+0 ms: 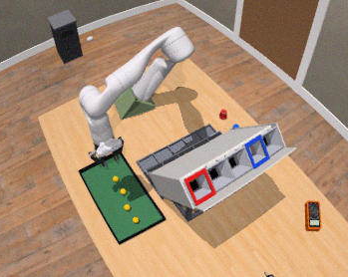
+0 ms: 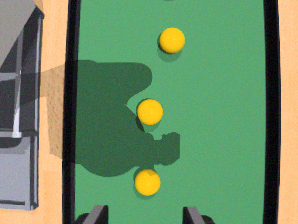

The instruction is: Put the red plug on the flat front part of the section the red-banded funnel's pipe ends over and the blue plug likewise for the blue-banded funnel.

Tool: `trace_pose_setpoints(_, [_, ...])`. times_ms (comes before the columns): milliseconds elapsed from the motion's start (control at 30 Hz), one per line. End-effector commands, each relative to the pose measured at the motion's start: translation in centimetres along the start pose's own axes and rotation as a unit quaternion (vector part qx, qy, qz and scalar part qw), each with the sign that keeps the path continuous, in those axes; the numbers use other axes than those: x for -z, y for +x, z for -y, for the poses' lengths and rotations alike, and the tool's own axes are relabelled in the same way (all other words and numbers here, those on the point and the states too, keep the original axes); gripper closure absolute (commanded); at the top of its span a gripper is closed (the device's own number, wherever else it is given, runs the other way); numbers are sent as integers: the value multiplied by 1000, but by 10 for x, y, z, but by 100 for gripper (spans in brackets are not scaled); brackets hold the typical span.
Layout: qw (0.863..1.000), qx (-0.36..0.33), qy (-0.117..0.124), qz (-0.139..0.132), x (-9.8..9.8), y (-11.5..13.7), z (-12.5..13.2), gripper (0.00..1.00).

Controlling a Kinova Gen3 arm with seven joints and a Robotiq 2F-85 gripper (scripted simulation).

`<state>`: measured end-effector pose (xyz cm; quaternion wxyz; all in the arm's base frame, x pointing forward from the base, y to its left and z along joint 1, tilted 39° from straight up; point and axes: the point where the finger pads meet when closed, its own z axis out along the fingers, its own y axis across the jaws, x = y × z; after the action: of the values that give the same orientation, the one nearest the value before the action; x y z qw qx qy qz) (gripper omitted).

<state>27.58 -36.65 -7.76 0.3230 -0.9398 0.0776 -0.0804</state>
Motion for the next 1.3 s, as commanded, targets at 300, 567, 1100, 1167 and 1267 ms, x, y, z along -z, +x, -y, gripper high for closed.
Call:
trace_pose_setpoints(300, [1000,0,-1,0,-70,-1,-1,50])
trace_pose_setpoints(567, [1000,0,-1,0,-110,-1,-1,50])
trace_pose_setpoints(1100, [1000,-1,0,0,-110,-1,-1,50])
trace_pose_setpoints(1167, [1000,-1,0,0,-110,-1,-1,50])
trace_pose_setpoints(1267, [1000,-1,0,0,-110,-1,-1,50])
